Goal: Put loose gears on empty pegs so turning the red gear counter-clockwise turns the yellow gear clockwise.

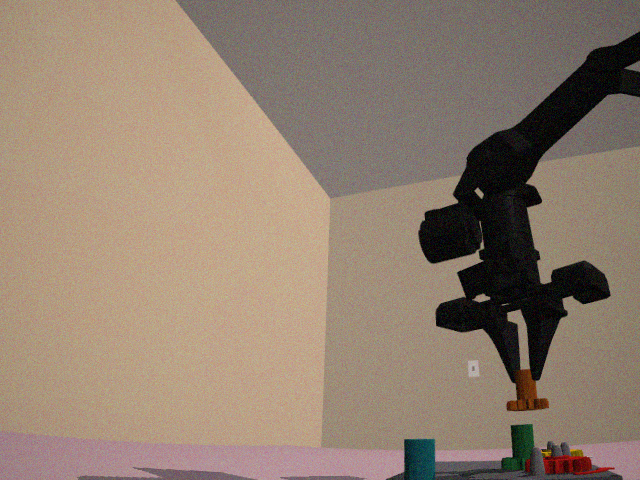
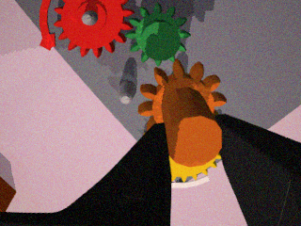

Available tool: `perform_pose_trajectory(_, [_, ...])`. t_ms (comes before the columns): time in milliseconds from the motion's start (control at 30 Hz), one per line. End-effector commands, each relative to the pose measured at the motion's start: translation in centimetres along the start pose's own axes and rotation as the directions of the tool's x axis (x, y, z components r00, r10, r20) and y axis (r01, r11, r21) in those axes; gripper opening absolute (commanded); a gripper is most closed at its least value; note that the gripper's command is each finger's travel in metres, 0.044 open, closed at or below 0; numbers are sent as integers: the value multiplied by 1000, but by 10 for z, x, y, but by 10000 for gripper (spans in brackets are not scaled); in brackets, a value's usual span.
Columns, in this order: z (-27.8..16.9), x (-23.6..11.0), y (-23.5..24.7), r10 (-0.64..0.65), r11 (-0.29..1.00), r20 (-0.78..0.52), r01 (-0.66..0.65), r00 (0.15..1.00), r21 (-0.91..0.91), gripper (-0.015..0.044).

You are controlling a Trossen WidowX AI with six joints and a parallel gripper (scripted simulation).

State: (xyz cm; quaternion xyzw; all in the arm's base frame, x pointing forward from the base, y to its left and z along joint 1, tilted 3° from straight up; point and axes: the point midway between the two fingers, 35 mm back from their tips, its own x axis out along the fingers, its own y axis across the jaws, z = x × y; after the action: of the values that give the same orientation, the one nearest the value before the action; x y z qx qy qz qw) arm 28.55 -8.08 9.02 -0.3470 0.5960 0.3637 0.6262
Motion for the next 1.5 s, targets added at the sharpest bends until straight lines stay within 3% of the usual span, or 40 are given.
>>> perform_pose_trajectory(0, [-8,5,-3,4,1000,1,-4,1000,-4,0])
perform_pose_trajectory(1133, [-9,2,-4,4,975,1,-3,1000,-224,0])
perform_pose_trajectory(1467, [-8,13,-4,4,906,1,-3,1000,-424,0])
